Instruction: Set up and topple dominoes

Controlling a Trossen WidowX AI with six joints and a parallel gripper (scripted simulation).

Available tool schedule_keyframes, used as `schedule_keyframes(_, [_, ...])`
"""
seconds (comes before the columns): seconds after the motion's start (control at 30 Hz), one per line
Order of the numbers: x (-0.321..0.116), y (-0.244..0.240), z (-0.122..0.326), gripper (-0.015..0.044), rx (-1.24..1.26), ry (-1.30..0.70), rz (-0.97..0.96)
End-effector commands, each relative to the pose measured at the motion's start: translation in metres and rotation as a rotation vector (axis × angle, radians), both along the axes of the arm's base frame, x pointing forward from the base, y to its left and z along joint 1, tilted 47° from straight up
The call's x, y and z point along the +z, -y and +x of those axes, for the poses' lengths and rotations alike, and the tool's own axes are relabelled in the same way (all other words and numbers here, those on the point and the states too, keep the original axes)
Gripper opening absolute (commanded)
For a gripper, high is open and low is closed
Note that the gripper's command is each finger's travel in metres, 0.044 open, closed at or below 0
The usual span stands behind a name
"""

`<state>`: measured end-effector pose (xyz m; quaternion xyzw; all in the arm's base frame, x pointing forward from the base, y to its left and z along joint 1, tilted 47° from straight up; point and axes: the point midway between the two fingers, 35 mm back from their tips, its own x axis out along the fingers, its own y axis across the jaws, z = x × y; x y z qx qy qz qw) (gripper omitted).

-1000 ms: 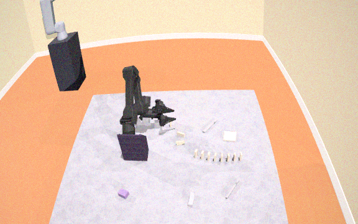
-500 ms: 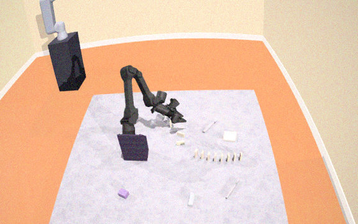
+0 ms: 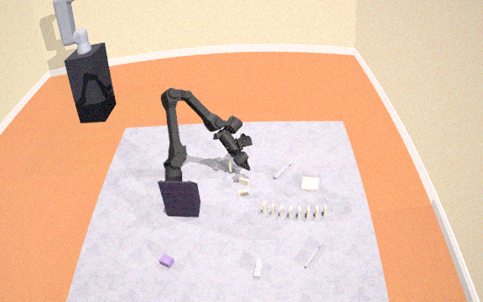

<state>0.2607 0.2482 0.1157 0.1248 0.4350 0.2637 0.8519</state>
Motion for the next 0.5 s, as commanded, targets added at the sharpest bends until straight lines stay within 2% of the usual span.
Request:
schedule_keyframes(0.0, [0.047, 0.036, -0.044, 0.044, 0.198, -0.42, 0.131])
schedule_keyframes(0.23, [0.06, 0.044, -0.06, 0.044, 0.214, -0.536, 0.176])
schedule_keyframes(0.47, [0.06, 0.044, -0.06, 0.044, 0.214, -0.536, 0.176])
